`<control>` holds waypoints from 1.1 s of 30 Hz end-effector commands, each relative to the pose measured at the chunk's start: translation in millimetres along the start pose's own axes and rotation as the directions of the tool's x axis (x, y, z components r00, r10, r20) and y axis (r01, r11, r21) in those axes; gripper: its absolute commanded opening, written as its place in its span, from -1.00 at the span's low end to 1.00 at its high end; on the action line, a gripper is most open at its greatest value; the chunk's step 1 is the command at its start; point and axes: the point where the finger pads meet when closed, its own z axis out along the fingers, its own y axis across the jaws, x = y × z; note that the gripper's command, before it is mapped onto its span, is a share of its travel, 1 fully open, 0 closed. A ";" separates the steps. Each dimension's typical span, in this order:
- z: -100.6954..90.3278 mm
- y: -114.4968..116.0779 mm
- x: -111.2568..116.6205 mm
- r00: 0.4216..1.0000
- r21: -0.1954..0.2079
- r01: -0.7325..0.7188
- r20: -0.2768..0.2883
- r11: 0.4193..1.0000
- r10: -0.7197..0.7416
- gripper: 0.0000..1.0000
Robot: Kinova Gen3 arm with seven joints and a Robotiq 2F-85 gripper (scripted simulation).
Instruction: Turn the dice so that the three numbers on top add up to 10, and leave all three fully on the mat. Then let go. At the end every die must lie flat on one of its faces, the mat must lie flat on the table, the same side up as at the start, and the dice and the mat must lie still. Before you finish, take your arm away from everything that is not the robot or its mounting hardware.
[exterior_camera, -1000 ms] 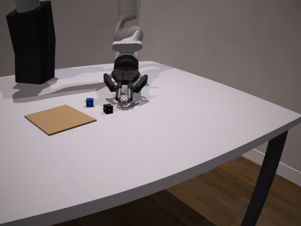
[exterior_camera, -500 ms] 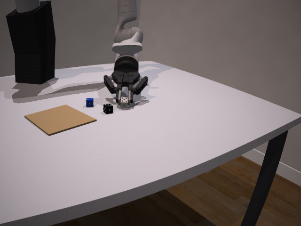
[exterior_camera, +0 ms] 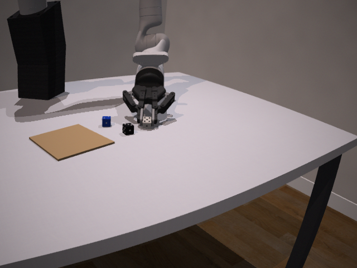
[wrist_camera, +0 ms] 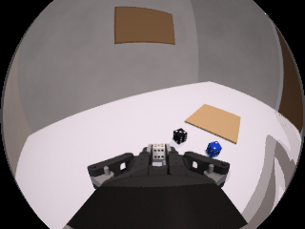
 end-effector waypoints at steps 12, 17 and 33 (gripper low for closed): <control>-0.3 0.9 -0.8 1.000 -0.003 0.009 -0.002 1.000 -0.009 -0.69; -0.3 0.9 -0.8 1.000 -0.003 0.009 -0.002 1.000 -0.009 -0.69; -0.3 0.9 -0.8 1.000 -0.003 0.009 -0.002 1.000 -0.009 -0.53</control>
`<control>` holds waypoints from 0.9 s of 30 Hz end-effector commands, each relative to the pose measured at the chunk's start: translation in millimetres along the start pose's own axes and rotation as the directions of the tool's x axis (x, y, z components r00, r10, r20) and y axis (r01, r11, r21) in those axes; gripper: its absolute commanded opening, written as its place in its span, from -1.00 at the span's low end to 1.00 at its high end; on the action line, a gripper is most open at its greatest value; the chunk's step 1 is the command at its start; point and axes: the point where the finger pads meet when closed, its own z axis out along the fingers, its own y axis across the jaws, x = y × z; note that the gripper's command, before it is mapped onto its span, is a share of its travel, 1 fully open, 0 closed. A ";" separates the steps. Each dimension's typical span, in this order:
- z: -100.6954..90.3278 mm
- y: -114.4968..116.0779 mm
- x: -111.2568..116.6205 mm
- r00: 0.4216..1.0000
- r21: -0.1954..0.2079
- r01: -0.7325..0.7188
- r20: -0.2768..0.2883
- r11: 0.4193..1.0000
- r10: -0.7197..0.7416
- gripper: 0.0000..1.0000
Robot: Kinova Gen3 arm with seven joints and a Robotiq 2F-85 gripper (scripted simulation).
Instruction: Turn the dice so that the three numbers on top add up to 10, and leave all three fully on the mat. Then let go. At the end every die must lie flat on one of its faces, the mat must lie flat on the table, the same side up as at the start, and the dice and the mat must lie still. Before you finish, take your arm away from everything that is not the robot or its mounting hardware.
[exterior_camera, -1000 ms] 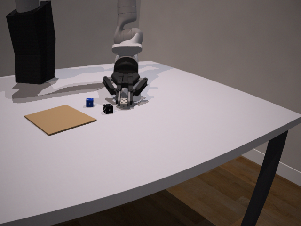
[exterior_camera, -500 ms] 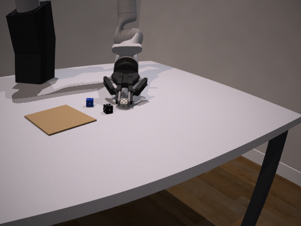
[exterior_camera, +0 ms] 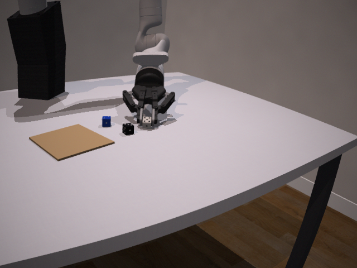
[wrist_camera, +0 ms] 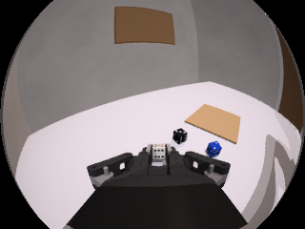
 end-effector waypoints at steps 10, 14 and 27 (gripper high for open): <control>-0.4 0.7 -0.8 1.000 -0.003 0.009 -0.002 1.000 -0.009 -0.30; -0.4 0.7 -0.8 1.000 -0.003 0.009 -0.002 1.000 -0.009 -0.30; -0.4 0.7 -0.8 1.000 -0.003 0.009 -0.002 1.000 -0.009 -0.30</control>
